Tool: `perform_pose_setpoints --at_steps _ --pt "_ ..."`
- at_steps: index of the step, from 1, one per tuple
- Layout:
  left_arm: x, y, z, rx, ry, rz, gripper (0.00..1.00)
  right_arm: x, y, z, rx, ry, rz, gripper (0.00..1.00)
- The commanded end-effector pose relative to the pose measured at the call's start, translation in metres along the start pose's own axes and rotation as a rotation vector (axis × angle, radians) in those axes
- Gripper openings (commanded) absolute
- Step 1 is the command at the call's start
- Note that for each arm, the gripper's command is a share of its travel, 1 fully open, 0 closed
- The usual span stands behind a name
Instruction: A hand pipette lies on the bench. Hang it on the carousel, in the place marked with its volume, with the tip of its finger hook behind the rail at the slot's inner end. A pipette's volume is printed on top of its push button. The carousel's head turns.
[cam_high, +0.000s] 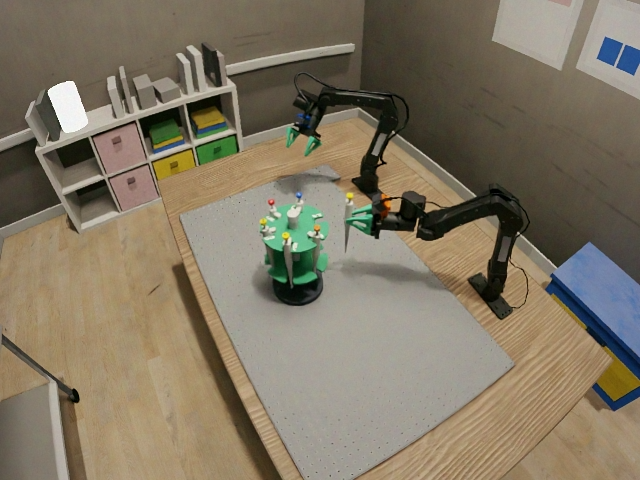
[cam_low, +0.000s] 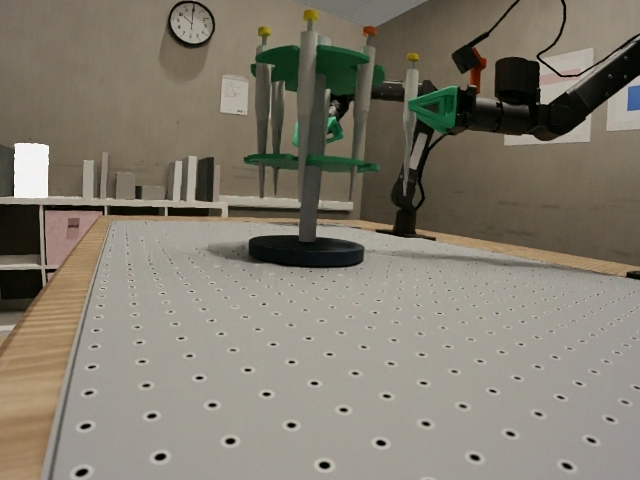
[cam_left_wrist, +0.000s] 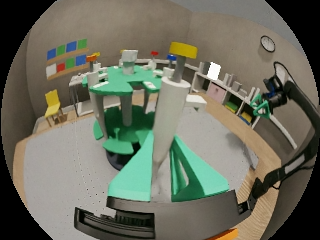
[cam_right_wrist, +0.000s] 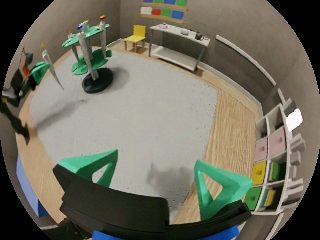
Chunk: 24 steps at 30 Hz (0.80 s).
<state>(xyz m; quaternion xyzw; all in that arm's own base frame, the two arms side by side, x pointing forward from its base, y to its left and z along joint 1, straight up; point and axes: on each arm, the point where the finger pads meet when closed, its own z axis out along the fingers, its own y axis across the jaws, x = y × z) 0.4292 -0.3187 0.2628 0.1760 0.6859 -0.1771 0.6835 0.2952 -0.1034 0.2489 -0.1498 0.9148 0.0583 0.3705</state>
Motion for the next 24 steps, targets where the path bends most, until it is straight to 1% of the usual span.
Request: perform_pose_setpoints --at_steps 1,9,10,13,16,18,20,22,24 --pt "-0.036 0.001 0.003 0.000 -0.094 -0.016 0.12 -0.005 -0.004 -0.001 -0.002 -0.023 -0.008 1.00" --pt "-0.036 0.001 0.003 0.000 -0.094 -0.016 0.12 -0.005 -0.004 -0.001 -0.002 -0.023 -0.008 1.00" --pt "-0.027 0.003 0.008 -0.001 -0.077 -0.012 0.12 -0.005 -0.004 -0.001 -0.002 -0.023 -0.008 1.00" --pt "-0.026 0.005 0.012 -0.001 -0.077 -0.012 0.12 -0.005 -0.004 -0.001 -0.002 -0.023 -0.008 1.00" --pt "-0.036 0.007 0.012 -0.001 -0.097 -0.016 0.12 -0.005 -0.004 -0.001 -0.002 -0.023 -0.008 1.00" --pt "-0.025 0.008 0.018 -0.001 -0.077 -0.013 0.12 -0.005 -0.004 -0.001 -0.002 -0.023 -0.008 1.00" --pt "-0.025 0.009 0.020 -0.001 -0.077 -0.013 0.12 -0.005 -0.004 -0.001 -0.002 -0.023 -0.008 1.00" --pt "-0.031 0.010 0.020 -0.001 -0.090 -0.016 0.12 -0.005 -0.004 -0.001 -0.002 -0.023 -0.008 1.00" --pt "-0.025 0.011 0.024 -0.001 -0.079 -0.014 0.12 -0.005 -0.004 -0.001 -0.002 -0.023 -0.008 1.00"
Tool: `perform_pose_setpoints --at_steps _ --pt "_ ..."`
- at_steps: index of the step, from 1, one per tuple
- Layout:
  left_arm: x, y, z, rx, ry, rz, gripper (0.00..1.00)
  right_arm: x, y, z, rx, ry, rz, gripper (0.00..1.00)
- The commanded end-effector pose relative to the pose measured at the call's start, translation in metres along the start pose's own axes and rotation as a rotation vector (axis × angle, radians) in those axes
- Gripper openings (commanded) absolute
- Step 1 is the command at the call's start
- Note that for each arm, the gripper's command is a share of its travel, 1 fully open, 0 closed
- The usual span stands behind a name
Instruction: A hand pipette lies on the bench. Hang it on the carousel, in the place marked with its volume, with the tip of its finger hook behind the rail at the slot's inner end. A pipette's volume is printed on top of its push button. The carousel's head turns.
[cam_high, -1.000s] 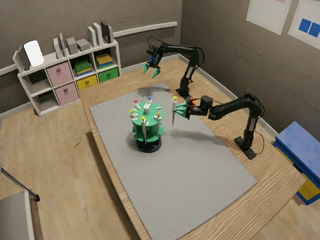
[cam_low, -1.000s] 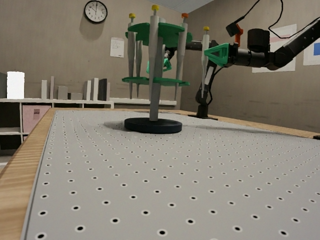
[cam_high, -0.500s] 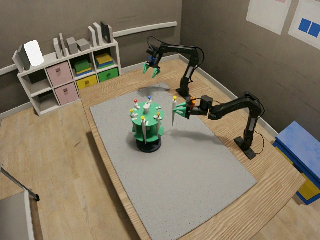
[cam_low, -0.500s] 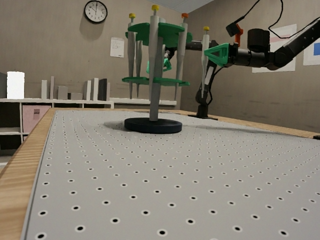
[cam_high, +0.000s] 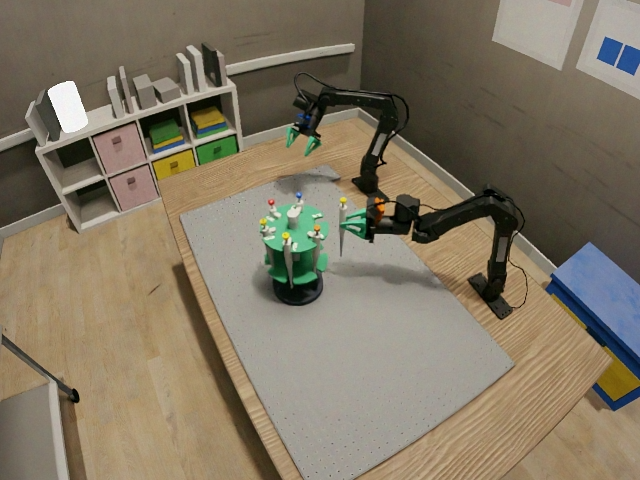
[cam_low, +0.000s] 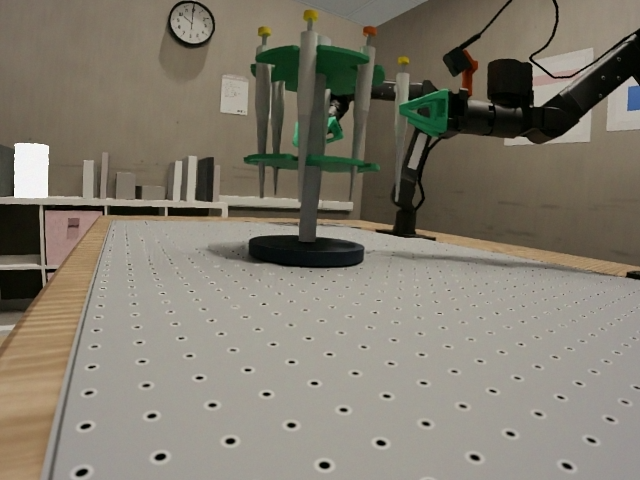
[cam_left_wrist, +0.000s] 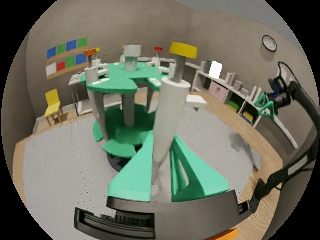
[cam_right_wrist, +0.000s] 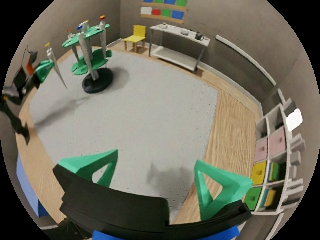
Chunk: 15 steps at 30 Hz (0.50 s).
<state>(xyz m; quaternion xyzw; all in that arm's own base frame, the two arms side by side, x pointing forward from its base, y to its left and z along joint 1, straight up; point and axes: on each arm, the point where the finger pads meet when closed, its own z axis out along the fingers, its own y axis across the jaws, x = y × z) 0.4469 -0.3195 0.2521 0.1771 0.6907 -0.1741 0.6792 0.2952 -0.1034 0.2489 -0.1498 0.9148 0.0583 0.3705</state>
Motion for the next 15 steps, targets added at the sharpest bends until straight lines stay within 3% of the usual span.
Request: perform_pose_setpoints --at_steps 1,3,5,8,10,15 --pt "-0.036 0.003 0.008 0.002 -0.093 -0.017 0.12 -0.005 -0.004 -0.001 -0.002 -0.023 -0.008 1.00" --pt "-0.054 0.003 0.003 0.004 -0.127 -0.023 0.12 -0.005 -0.004 -0.001 -0.002 -0.023 -0.008 1.00" --pt "-0.034 0.005 0.012 0.002 -0.091 -0.017 0.12 -0.005 -0.004 -0.001 -0.002 -0.023 -0.008 1.00" --pt "-0.034 0.007 0.016 0.002 -0.091 -0.017 0.12 -0.005 -0.004 -0.001 -0.002 -0.023 -0.008 1.00" --pt "-0.053 0.008 0.010 0.002 -0.127 -0.023 0.12 -0.005 -0.004 -0.001 -0.002 -0.023 -0.008 1.00" --pt "-0.053 0.004 0.009 0.004 -0.127 -0.024 0.12 -0.005 -0.004 -0.001 -0.002 -0.023 -0.008 1.00"
